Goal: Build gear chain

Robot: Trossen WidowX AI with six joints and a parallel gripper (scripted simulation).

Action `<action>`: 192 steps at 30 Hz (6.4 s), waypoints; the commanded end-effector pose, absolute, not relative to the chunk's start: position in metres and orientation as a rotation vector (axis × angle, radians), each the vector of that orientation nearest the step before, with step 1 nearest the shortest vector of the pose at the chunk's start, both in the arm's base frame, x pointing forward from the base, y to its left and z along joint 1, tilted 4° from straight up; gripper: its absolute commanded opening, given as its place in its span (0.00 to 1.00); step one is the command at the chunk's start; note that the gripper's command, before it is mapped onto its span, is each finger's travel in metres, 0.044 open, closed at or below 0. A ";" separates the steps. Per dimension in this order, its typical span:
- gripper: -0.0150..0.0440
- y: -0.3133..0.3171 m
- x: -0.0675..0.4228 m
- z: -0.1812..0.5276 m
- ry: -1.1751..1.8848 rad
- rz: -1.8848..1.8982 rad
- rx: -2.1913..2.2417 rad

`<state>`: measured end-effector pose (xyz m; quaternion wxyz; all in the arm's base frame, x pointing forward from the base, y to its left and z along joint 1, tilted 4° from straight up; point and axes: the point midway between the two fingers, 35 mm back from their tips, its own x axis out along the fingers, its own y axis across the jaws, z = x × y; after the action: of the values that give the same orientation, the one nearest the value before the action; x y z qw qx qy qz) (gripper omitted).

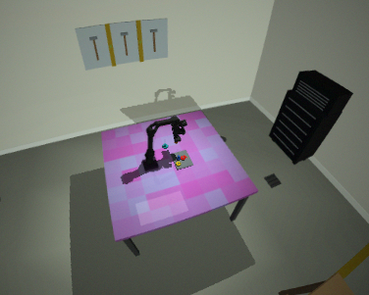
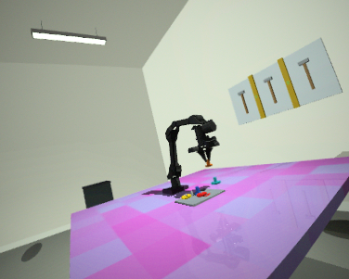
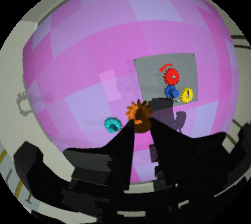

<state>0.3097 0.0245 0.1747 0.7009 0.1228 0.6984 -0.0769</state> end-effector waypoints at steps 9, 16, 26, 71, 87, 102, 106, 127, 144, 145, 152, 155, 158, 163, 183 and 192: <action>0.25 -0.002 0.304 0.159 1.556 -0.172 0.268; 0.25 -0.018 0.299 0.149 1.556 -0.173 0.267; 0.25 -0.038 0.291 0.136 1.557 -0.174 0.264; 0.25 -0.096 0.251 0.094 1.564 -0.116 0.201; 0.25 -0.096 0.251 0.095 1.548 0.242 -0.160; 0.25 -0.096 0.251 0.095 1.515 0.434 -0.355; 0.25 -0.096 0.251 0.094 1.513 0.441 -0.361; 0.25 -0.095 0.251 0.067 1.483 0.561 -0.484; 0.25 -0.094 0.251 0.051 1.548 0.243 -0.161; 0.25 -0.094 0.251 0.051 1.548 0.245 -0.163; 0.25 -0.094 0.251 0.050 1.536 0.325 -0.243; 0.25 -0.093 0.251 0.050 1.525 0.385 -0.304; 0.25 -0.093 0.251 0.049 1.511 0.452 -0.373; 0.25 -0.093 0.250 0.048 1.483 0.560 -0.482; 0.25 -0.093 0.251 0.044 1.519 0.413 -0.333; 0.30 -0.094 0.251 0.044 1.547 0.250 -0.168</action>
<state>0.2510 -0.0932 0.0446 0.7035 -0.0930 0.6926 0.1299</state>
